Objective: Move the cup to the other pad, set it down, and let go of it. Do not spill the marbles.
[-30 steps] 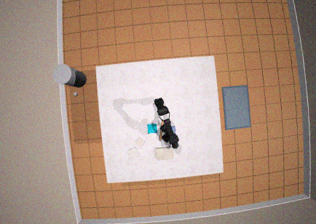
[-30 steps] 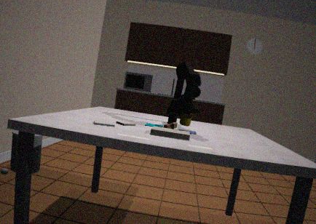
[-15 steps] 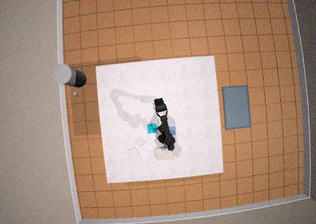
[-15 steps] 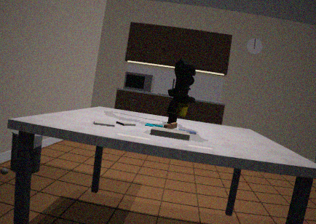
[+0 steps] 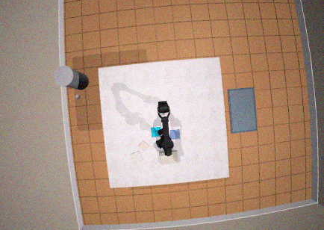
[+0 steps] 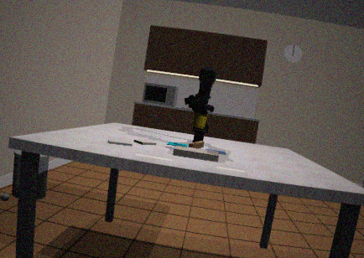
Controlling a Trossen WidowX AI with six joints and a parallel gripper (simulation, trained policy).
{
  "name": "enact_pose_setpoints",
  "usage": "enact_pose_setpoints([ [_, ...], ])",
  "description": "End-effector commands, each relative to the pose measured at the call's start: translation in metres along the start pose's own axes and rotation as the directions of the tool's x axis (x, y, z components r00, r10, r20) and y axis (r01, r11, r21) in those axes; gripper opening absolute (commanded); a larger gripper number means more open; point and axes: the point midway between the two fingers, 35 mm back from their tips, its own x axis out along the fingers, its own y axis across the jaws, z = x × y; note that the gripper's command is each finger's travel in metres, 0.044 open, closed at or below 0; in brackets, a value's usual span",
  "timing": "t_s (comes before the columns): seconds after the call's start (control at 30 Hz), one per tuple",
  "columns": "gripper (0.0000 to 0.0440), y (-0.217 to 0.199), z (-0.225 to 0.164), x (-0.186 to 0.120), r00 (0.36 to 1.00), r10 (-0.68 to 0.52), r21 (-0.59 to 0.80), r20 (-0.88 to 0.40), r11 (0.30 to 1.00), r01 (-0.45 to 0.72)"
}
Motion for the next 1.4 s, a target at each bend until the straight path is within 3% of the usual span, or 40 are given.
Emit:
enact_pose_setpoints([
  [0.0, 0.0000, -0.006, 0.013, 0.001, 1.000, 0.010, 0.028, 0.016, 1.000, -0.011],
  [0.7, 0.0000, -0.036, 0.053, 0.022, 0.998, 0.029, 0.169, 0.060, 0.985, -0.039],
  [1.37, 0.0007, -0.063, 0.053, 0.067, 0.998, 0.016, 0.247, 0.062, 0.968, -0.031],
])
